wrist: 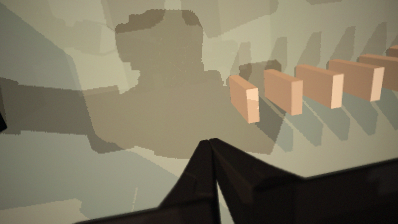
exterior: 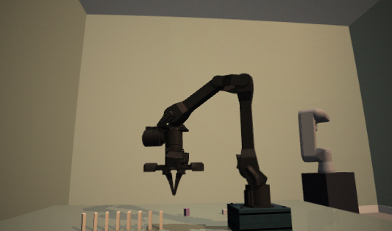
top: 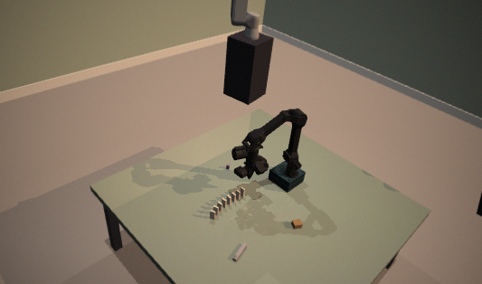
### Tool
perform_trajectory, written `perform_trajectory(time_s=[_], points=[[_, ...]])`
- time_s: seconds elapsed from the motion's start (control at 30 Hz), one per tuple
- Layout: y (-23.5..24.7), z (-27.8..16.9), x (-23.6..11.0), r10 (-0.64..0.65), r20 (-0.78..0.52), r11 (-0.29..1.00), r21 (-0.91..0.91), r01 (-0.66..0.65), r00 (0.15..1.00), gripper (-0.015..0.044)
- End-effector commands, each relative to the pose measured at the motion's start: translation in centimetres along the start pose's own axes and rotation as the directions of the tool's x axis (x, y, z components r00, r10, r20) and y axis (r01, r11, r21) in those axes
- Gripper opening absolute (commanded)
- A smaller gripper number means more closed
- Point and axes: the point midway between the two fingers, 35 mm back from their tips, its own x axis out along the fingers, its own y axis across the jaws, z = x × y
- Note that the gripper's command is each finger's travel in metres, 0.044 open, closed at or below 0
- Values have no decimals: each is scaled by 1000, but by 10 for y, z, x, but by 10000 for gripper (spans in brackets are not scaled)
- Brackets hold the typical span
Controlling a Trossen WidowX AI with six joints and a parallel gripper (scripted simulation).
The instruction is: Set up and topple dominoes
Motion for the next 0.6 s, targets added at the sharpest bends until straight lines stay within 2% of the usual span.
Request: perform_trajectory(time_s=[0.0,0.5,0.57], points=[[0,0,0,-3,-3,1000,-3,3,1000,0],[0,0,0,-3,-3,1000,-3,3,1000,0],[-1,-1,11,-2,-3,1000,0,2,1000,0]])
